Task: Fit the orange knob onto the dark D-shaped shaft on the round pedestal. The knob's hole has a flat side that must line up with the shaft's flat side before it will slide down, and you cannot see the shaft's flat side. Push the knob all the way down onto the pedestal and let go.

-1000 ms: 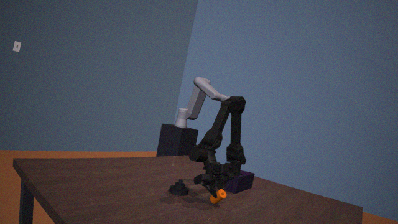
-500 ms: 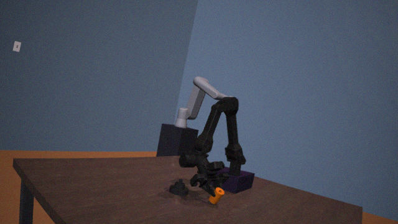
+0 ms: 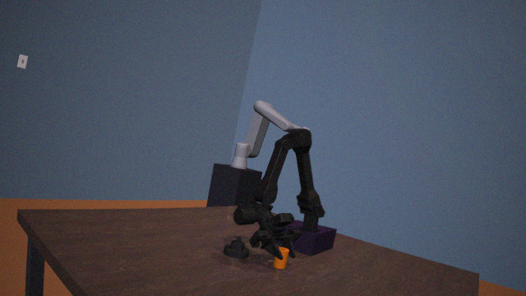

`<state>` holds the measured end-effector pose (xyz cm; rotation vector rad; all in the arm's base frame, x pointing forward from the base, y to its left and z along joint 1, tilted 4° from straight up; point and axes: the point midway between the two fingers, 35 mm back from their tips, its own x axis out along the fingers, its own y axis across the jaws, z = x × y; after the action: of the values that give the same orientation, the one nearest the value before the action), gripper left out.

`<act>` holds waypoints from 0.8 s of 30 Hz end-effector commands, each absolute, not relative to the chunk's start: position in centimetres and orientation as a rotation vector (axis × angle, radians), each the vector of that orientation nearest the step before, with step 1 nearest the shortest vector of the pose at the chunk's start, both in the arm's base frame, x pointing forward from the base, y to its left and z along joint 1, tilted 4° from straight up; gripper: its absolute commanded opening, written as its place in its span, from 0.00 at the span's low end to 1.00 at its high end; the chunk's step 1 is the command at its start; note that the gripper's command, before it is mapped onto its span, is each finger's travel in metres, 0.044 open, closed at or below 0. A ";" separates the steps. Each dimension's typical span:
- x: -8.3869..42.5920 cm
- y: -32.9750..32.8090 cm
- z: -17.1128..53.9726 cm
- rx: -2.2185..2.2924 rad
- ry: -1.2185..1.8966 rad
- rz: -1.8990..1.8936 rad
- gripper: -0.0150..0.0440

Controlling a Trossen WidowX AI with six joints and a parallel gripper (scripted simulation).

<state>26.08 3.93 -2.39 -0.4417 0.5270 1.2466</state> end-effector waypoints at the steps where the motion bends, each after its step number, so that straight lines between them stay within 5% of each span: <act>1: 26.1 3.9 -2.4 -0.441 0.526 1.246 0.69; 19: 26.1 3.9 -2.4 -0.441 0.526 1.246 0.69; 24: 26.1 3.9 -2.4 -0.441 0.526 1.246 0.92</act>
<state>26.07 3.93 -2.39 -0.4414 0.5273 1.2465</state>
